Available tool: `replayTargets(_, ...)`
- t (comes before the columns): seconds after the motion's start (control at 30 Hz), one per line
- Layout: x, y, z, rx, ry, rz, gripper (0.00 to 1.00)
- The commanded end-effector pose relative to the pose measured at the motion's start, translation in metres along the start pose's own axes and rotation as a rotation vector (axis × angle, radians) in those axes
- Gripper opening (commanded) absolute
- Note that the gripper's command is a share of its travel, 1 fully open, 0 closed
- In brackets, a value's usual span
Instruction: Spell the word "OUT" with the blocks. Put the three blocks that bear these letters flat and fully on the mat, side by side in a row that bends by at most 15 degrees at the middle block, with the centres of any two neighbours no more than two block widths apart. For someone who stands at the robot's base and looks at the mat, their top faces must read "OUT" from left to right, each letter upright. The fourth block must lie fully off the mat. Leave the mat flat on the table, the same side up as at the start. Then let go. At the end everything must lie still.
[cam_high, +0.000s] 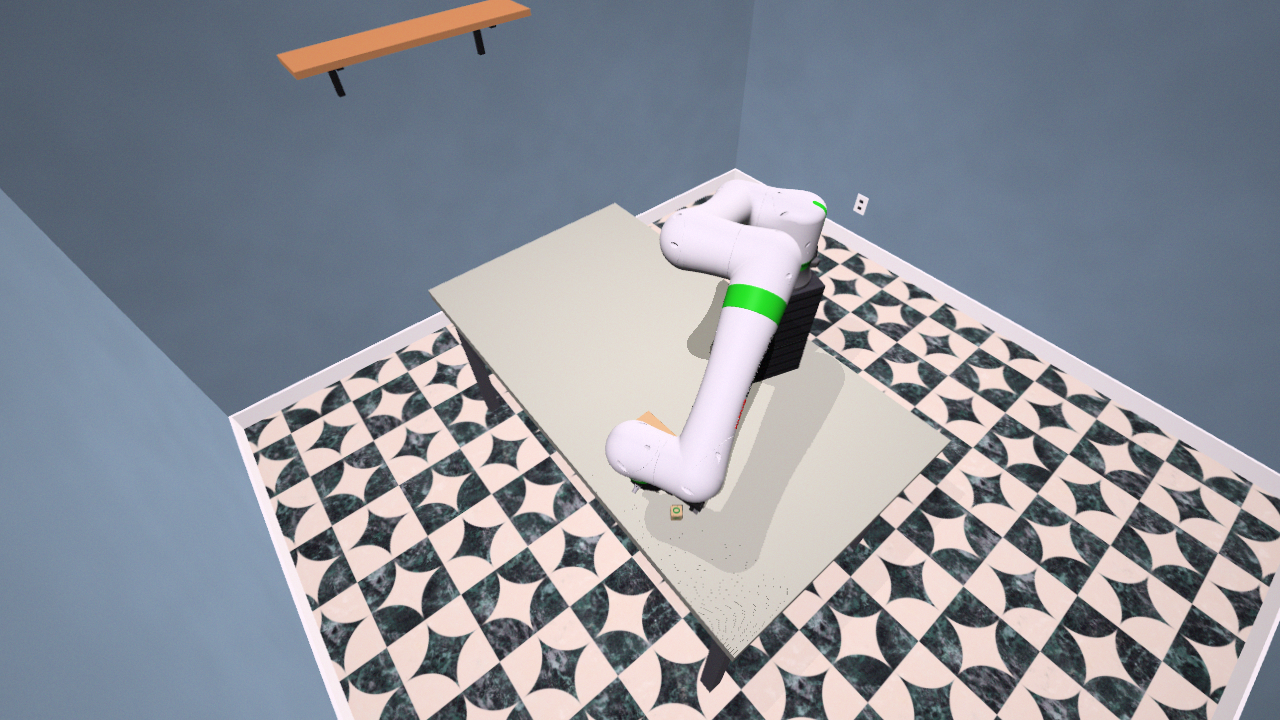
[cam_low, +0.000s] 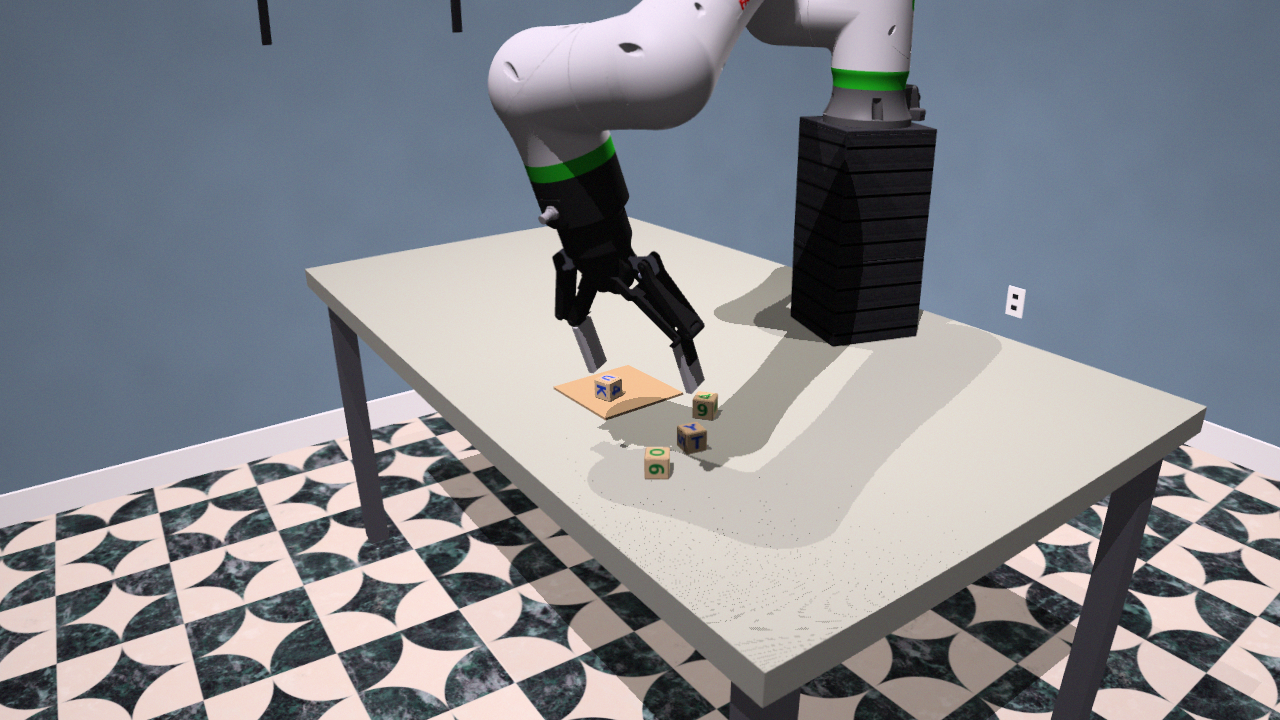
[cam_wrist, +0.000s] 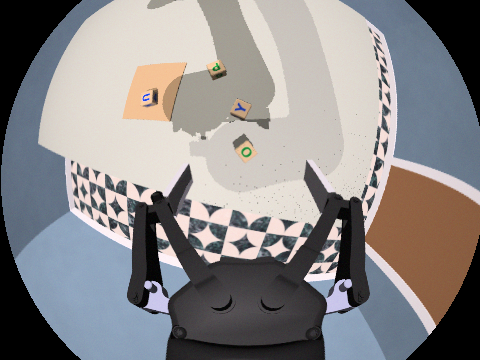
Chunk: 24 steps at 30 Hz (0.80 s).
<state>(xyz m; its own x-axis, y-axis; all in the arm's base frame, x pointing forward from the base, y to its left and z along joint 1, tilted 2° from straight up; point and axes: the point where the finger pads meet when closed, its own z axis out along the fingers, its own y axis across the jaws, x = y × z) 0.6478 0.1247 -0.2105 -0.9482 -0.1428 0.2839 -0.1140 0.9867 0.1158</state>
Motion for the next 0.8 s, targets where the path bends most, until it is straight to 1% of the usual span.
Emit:
replayTargets(0.0,0.004,0.000,-0.018,0.000,-0.012,-0.097,1.00)
replayTargets(0.07,0.007,0.000,-0.034,0.004,-0.019,-0.181,1.00)
replayTargets(0.47,0.025,-0.002,-0.096,0.027,-0.045,-0.521,1.00)
replayTargets(0.53,0.025,-0.002,-0.096,0.027,-0.045,-0.521,1.00)
replayTargets(0.6,0.032,-0.002,-0.115,0.037,-0.052,-0.627,1.00)
replayTargets(0.77,0.041,-0.004,-0.138,0.050,-0.060,-0.762,1.00)
